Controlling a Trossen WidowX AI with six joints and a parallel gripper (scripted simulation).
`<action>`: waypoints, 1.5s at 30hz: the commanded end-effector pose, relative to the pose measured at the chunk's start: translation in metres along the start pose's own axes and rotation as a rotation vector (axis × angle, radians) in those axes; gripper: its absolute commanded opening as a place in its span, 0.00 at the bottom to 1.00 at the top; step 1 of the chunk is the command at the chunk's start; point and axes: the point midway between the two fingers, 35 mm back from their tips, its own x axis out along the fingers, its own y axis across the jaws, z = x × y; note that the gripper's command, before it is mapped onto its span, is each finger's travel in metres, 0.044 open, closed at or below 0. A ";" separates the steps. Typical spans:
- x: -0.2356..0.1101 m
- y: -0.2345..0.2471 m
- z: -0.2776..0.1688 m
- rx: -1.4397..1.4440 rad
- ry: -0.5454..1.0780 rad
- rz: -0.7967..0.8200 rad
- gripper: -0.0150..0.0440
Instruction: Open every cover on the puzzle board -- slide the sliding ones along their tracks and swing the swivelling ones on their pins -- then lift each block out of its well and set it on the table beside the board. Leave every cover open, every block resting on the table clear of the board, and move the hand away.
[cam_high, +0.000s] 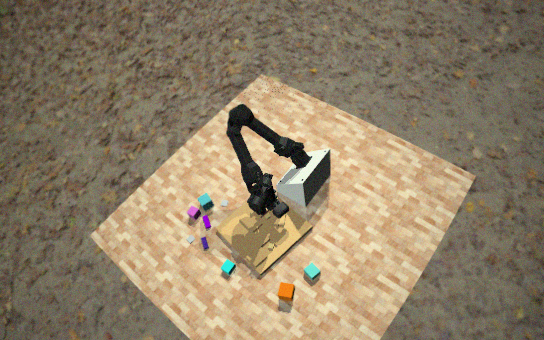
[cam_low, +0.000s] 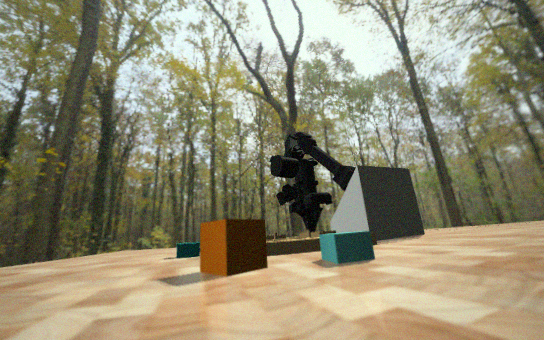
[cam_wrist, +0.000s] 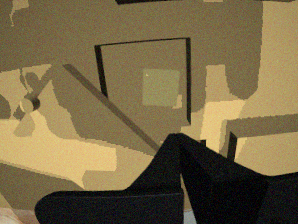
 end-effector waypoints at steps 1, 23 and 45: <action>0.000 0.004 -0.006 0.002 0.002 0.005 0.25; 0.000 0.019 -0.026 0.002 0.003 0.006 0.25; 0.000 0.040 -0.041 0.001 0.003 0.007 0.25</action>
